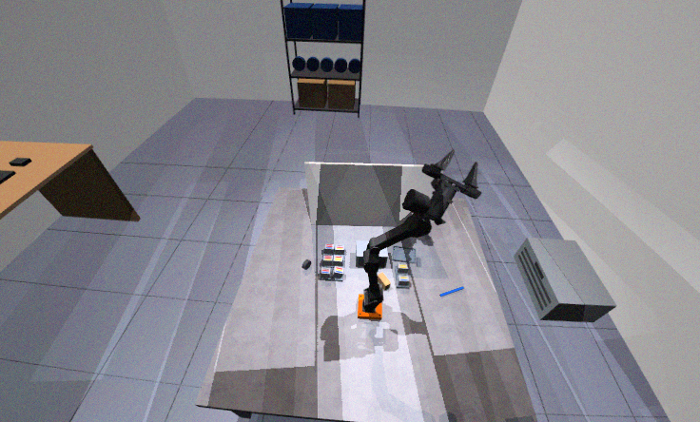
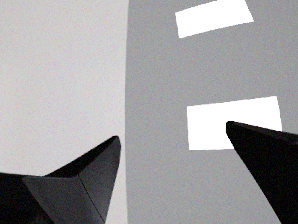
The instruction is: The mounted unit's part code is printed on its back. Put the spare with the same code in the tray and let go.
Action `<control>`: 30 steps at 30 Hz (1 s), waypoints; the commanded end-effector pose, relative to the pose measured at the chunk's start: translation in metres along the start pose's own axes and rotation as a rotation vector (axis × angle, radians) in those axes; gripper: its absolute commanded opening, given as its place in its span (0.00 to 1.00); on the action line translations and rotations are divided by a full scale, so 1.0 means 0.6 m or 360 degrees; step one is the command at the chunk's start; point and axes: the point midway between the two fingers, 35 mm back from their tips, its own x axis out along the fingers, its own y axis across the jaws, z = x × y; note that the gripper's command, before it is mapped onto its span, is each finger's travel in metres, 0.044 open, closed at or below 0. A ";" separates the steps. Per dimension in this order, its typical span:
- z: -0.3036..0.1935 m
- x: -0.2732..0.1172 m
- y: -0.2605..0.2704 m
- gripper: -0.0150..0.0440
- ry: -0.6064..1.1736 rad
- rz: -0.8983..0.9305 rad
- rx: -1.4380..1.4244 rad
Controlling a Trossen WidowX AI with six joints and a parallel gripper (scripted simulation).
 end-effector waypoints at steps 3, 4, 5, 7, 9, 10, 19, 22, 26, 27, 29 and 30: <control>0.000 0.000 0.000 1.00 0.0000 0.0000 0.0000; 0.000 0.000 0.000 1.00 0.0000 0.0000 0.0000; 0.000 0.000 0.000 1.00 0.0000 0.0000 0.0000; 0.001 0.001 0.001 1.00 -0.0001 0.0002 0.0010; 0.014 0.006 0.011 1.00 -0.0012 0.0015 0.0089; 0.023 0.009 0.018 1.00 -0.0021 0.0026 0.0148; 0.124 0.029 0.111 1.00 -0.0144 0.0314 0.0823; 0.184 0.032 0.140 1.00 -0.0211 0.0448 0.1115; 0.236 0.031 0.162 1.00 -0.0264 0.0577 0.1340; 0.252 0.029 0.168 1.00 -0.0280 0.0621 0.1396; 0.296 0.023 0.184 1.00 -0.0325 0.0749 0.1548; 0.323 0.018 0.191 1.00 -0.0352 0.0826 0.1633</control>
